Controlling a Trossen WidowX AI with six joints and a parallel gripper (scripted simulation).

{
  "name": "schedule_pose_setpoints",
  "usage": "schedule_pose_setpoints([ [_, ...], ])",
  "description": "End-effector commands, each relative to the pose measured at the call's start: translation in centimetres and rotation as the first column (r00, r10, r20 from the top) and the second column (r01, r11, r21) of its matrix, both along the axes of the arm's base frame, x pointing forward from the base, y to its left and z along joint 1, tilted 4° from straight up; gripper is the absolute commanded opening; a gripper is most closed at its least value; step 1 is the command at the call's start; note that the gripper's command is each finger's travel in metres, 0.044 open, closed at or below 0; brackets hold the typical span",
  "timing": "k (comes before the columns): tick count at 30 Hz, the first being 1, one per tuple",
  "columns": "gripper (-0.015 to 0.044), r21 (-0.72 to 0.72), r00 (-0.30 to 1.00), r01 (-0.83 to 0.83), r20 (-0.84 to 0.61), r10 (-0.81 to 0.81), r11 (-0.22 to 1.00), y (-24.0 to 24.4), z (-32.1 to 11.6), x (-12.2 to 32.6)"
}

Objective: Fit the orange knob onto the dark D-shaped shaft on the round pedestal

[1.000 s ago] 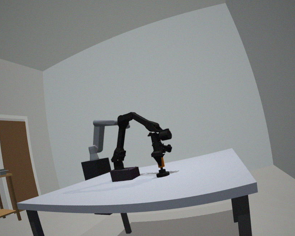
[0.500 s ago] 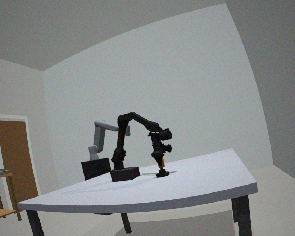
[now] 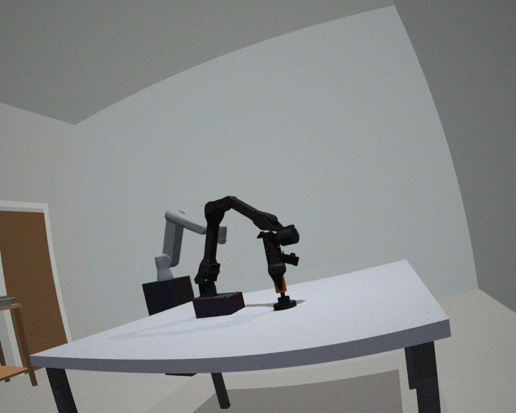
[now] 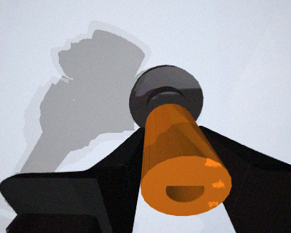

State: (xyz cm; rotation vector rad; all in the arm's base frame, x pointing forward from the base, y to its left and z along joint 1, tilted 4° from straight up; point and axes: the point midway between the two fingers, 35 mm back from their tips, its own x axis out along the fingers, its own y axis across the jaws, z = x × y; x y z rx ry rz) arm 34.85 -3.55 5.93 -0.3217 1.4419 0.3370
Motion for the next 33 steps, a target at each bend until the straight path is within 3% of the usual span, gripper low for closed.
schedule_pose_setpoints([
  [1,0.0,-0.001,1.0,-0.022,0.007,0.022,1.0,0.0,0.1,0.02],
  [33,0.0,-0.001,1.0,-0.022,0.008,0.022,1.0,0.03,-0.15,0.45],
])
